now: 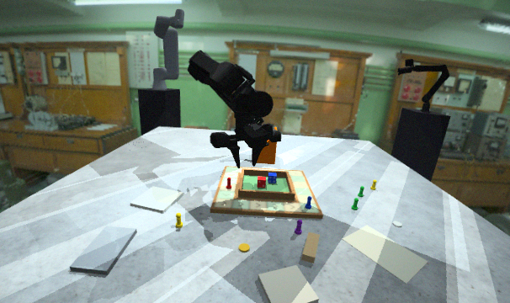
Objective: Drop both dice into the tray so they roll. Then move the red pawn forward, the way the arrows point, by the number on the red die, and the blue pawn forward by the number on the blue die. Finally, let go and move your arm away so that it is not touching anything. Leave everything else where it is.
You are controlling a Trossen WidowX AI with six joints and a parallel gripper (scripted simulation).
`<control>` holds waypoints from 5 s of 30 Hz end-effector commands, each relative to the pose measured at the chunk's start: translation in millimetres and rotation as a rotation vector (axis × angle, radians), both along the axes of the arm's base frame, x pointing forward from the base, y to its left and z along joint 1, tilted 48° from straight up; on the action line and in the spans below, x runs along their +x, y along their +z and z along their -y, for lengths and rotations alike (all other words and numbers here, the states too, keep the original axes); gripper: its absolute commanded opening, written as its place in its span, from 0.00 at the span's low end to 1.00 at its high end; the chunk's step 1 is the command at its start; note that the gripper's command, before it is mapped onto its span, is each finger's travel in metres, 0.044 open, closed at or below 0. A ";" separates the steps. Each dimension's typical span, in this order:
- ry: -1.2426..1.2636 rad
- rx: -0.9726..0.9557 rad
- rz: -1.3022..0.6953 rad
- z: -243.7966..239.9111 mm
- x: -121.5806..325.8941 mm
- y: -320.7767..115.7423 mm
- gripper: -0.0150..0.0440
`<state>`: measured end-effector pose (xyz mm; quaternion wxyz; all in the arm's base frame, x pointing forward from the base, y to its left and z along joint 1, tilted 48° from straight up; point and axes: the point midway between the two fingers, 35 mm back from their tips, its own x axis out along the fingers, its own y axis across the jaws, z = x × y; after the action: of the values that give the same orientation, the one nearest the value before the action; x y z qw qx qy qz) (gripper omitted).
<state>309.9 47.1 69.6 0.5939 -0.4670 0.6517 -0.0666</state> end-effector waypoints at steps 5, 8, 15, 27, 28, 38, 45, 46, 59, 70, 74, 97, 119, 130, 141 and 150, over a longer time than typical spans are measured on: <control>-0.392 0.035 0.405 42.7 -0.3 28.7 0.59; -0.392 0.035 0.404 42.3 -2.7 27.6 0.59; -0.392 0.034 0.405 53.1 -0.6 17.5 0.59; -0.392 0.035 0.405 64.9 2.1 5.9 0.59; -0.392 0.035 0.405 66.0 2.3 4.8 0.59; -0.392 0.033 0.406 77.6 3.9 -5.8 0.59; -0.392 0.032 0.406 82.8 4.4 -10.3 0.55; -0.392 0.032 0.406 82.8 4.4 -10.3 0.50; -0.392 0.032 0.406 82.8 4.4 -10.3 0.25; -0.392 0.045 0.401 44.6 6.4 21.2 0.25; -0.392 0.047 0.400 28.9 4.3 35.8 0.25; -0.393 0.039 0.405 -19.9 25.9 34.5 0.25; -0.393 0.040 0.409 -21.5 71.3 -48.8 0.25; -0.393 0.039 0.409 -2.6 74.8 -66.0 0.25; -0.397 0.047 0.413 4.1 77.2 -72.8 0.30; -0.397 0.047 0.413 4.1 77.2 -72.8 0.70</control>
<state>387.1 43.0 -3.7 0.7001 -0.2931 0.5971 -0.2598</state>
